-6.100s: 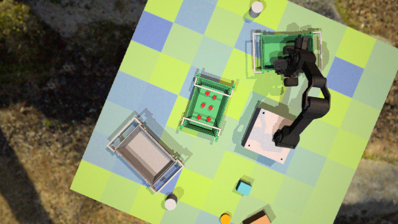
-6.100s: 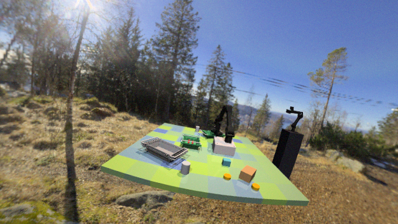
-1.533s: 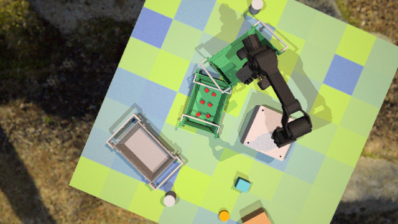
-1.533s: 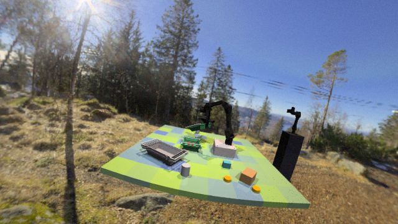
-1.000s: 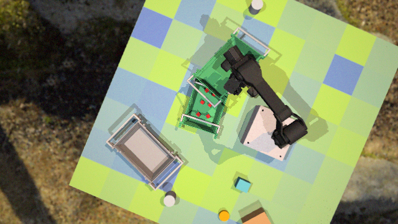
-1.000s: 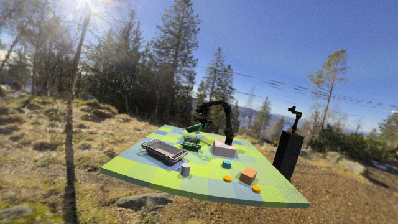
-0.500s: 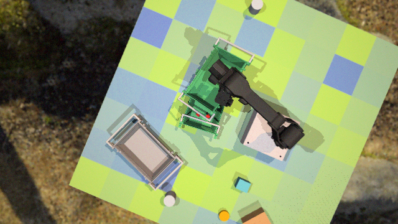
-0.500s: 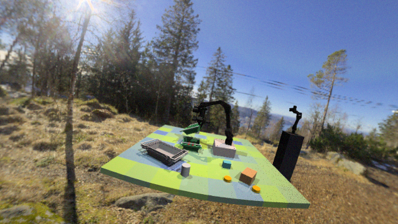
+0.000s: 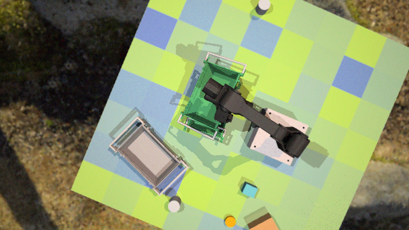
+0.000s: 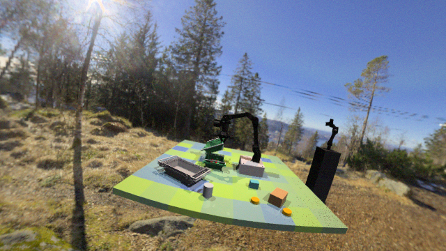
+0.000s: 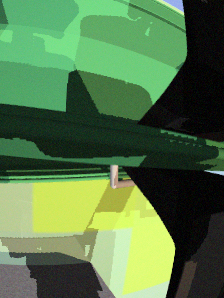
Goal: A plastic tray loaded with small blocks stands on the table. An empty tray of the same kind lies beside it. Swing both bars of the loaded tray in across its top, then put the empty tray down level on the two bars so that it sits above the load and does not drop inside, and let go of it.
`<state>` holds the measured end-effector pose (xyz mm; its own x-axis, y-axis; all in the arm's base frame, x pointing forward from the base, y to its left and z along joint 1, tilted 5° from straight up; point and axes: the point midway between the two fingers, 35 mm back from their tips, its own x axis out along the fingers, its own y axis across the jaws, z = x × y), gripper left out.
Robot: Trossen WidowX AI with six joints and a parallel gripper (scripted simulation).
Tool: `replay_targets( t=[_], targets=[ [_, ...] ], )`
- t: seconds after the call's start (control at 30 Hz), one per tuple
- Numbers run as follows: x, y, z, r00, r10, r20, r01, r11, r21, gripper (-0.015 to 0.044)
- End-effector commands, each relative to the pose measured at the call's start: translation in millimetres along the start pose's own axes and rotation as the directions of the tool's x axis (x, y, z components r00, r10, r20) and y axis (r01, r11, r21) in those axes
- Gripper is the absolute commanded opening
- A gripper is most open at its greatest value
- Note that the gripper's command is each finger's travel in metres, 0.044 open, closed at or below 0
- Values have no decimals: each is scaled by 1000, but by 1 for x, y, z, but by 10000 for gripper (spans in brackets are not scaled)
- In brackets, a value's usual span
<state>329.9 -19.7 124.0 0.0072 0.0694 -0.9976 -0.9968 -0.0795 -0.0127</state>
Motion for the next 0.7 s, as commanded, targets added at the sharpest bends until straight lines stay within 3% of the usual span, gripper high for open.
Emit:
replay_targets(
  t=[0.0, 0.67],
  targets=[
    [-6, -2, 15, 1000, -24, 4, 24, 999, -39, 0],
    [-6, -3, 37, 1000, -23, 9, 24, 994, -103, 0]
  ],
)
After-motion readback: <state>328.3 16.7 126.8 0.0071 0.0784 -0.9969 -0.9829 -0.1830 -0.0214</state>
